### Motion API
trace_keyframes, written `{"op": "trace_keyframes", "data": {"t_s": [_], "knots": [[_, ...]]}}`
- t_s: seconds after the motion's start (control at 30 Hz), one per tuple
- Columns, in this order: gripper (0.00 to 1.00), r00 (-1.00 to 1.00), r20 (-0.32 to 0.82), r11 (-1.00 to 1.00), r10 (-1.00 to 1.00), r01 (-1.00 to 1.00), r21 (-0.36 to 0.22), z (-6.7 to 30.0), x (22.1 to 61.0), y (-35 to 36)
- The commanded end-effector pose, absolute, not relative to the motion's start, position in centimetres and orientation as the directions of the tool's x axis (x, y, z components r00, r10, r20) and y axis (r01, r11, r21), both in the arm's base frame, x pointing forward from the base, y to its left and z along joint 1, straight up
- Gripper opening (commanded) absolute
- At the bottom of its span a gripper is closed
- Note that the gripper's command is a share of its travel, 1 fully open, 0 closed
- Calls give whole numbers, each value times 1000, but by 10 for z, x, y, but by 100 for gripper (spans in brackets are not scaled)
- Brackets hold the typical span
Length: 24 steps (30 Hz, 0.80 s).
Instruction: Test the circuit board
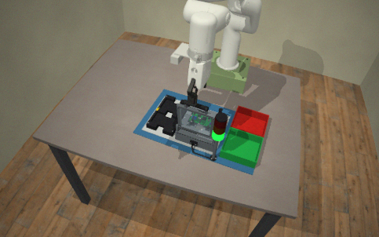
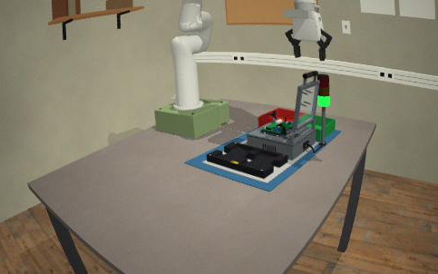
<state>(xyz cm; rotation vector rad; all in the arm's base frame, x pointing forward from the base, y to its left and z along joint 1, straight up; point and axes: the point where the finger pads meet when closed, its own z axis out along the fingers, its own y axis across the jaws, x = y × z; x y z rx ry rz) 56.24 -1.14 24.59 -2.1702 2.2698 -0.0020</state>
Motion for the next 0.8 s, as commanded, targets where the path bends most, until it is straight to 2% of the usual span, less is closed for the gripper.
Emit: {"op": "trace_keyframes", "data": {"t_s": [0.0, 0.27, 0.57, 0.77], "knots": [[100, -45, 0, 45, -999, -999, -7, 248, 563, -11], [100, -45, 0, 45, -999, -999, -7, 248, 561, -11], [100, -45, 0, 45, -999, -999, -7, 248, 540, -10], [100, -45, 0, 45, -999, -999, -7, 248, 503, -9]]}}
